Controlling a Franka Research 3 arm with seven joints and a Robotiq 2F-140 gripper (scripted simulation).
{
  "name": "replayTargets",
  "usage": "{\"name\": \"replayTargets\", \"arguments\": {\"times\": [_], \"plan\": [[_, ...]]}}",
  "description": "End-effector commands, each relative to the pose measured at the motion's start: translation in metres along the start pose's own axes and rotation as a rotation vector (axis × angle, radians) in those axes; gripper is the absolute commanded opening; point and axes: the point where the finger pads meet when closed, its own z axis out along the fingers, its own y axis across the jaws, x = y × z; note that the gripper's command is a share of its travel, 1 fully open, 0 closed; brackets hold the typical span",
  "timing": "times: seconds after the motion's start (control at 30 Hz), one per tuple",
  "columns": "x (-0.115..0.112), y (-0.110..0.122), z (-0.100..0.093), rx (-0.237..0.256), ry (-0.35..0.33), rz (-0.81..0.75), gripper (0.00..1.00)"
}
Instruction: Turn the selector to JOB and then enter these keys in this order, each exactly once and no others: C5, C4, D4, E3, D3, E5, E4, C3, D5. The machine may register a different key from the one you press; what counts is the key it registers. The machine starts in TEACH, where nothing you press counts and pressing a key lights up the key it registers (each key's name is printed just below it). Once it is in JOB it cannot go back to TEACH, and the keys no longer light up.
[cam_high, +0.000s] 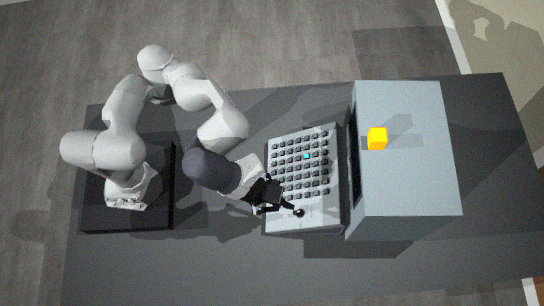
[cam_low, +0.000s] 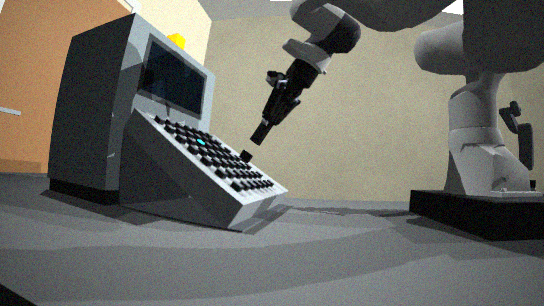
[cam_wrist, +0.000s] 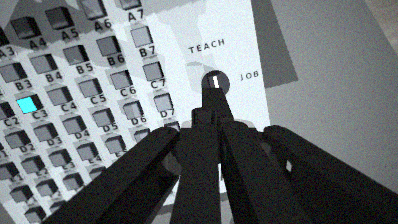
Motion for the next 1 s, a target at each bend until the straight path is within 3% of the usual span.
{"name": "replayTargets", "arguments": {"times": [0.0,0.27,0.3,0.97], "plan": [[0.0016,0.001,-0.0002,0.019,-0.003,-0.166,0.1],[0.0037,0.0088,-0.001,0.019,-0.002,-0.246,0.1],[0.0037,0.0088,-0.001,0.019,-0.002,-0.246,0.4],[0.0037,0.0088,-0.001,0.019,-0.002,-0.246,0.4]]}}
